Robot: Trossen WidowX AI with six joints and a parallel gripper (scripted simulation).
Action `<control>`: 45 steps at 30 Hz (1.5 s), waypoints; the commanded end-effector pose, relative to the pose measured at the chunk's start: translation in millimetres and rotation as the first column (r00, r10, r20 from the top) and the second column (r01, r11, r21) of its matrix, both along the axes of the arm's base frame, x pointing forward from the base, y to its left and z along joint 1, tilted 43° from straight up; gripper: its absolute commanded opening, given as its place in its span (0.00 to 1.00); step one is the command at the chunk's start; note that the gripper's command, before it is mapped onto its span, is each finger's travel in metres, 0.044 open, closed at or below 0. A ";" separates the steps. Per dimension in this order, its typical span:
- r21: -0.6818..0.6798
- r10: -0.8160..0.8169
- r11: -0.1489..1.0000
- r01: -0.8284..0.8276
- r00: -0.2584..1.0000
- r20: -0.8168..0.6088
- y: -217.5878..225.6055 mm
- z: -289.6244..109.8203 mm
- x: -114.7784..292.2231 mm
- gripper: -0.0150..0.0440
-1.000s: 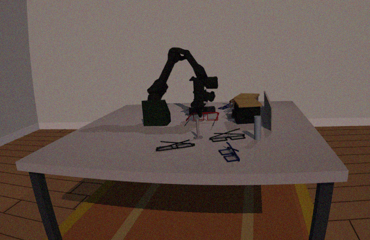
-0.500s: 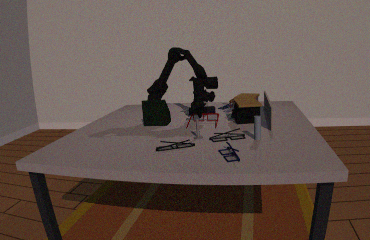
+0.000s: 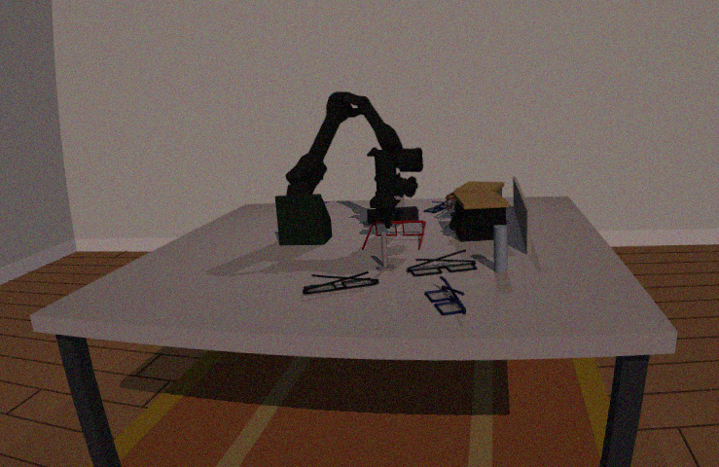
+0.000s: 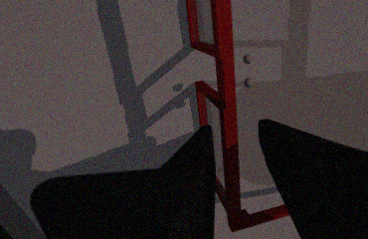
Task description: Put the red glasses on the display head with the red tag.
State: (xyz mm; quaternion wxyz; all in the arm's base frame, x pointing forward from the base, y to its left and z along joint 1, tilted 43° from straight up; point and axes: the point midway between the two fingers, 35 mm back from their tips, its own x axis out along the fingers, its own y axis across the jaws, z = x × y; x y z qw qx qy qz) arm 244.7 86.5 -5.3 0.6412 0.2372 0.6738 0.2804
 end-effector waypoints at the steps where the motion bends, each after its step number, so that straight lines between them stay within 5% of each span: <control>1: -0.001 0.001 1.000 -0.001 1.000 0.000 -3.1 -0.7 0.0 0.44; 18: 0.000 0.000 1.000 0.000 1.000 -0.002 -31.8 42.0 2.9 0.44; 22: 0.005 -0.008 1.000 0.008 1.000 -0.002 -28.3 35.8 4.0 0.59; 45: -0.001 0.000 1.000 0.000 1.000 -0.001 -32.9 35.1 3.9 0.49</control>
